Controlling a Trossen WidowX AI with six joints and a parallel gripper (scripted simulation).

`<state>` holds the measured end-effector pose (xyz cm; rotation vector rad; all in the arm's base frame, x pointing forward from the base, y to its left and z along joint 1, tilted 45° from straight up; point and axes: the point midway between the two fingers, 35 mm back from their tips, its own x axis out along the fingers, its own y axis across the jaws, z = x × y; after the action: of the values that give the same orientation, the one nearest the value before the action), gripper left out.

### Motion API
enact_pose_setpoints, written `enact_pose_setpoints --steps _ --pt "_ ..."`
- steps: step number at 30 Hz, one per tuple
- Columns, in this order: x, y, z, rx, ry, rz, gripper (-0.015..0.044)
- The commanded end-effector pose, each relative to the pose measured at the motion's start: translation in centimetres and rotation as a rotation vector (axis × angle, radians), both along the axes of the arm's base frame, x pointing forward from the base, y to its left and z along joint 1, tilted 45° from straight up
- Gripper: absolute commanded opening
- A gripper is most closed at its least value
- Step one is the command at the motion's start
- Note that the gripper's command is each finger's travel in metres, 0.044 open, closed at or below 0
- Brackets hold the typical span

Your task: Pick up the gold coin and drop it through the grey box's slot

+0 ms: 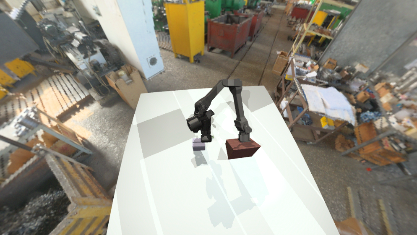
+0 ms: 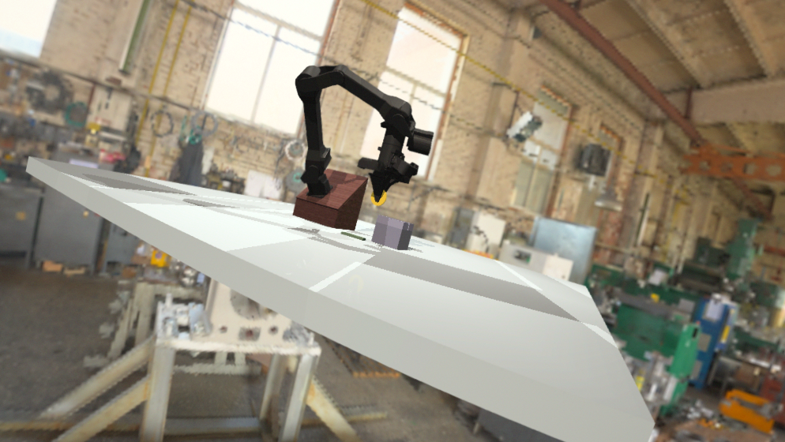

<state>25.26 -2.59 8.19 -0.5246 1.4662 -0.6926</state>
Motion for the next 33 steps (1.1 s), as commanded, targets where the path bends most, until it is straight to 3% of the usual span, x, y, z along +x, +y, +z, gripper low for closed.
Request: enact_pose_setpoints --steps 1,21,33 --pt "0.8 0.4 -0.3 0.005 -0.006 -0.006 0.0000" --pt "5.1 2.0 -2.6 0.006 -0.007 -0.004 0.0000" --pt "4.9 1.9 -2.4 0.001 -0.002 0.002 0.0000"
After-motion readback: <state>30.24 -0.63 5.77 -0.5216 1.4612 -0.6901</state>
